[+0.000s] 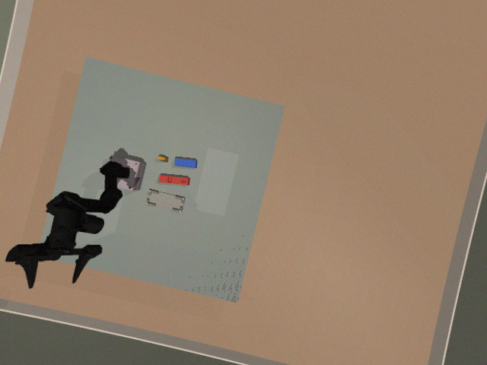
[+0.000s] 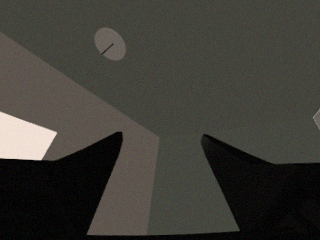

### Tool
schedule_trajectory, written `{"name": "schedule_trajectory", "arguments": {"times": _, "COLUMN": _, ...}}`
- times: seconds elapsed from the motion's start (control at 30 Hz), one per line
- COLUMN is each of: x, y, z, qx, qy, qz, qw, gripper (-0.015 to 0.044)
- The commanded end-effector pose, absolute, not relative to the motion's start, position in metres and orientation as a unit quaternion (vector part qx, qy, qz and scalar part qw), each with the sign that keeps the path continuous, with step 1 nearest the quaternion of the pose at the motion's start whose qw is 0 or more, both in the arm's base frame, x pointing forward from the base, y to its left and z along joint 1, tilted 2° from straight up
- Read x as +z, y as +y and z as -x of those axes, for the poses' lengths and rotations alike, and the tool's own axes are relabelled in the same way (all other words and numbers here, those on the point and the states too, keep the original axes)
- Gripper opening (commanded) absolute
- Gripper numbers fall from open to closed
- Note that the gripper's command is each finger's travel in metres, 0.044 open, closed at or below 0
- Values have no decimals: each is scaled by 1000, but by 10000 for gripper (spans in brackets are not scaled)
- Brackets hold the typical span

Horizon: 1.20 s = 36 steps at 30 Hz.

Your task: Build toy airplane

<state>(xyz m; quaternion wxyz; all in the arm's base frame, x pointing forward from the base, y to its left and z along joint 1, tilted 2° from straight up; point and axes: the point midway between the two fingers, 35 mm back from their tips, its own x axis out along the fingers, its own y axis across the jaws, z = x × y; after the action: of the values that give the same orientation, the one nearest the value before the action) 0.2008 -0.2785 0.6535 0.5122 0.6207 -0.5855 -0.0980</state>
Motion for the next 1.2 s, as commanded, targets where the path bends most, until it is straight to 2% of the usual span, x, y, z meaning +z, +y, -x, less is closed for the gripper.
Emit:
{"name": "schedule_trajectory", "arguments": {"times": 0.0, "x": 653, "y": -278, "z": -201, "qx": -98, "qy": -586, "qz": -621, "qw": 512, "gripper": 426}}
{"name": "schedule_trajectory", "arguments": {"times": 0.13, "x": 664, "y": -274, "z": -187, "qx": -75, "qy": -601, "qz": -612, "qw": 509, "gripper": 440}}
{"name": "schedule_trajectory", "arguments": {"times": 0.37, "x": 709, "y": -237, "z": -116, "qx": 41, "qy": -667, "qz": -552, "qw": 498, "gripper": 440}}
{"name": "schedule_trajectory", "arguments": {"times": 0.73, "x": 756, "y": -124, "z": -3, "qx": 216, "qy": -731, "qz": -390, "qw": 517, "gripper": 440}}
{"name": "schedule_trajectory", "arguments": {"times": 0.97, "x": 762, "y": -55, "z": 25, "qx": 270, "qy": -732, "qz": -303, "qw": 548, "gripper": 440}}
{"name": "schedule_trajectory", "arguments": {"times": 1.17, "x": 756, "y": 31, "z": 36, "qx": 334, "qy": -709, "qz": -195, "qw": 590, "gripper": 440}}
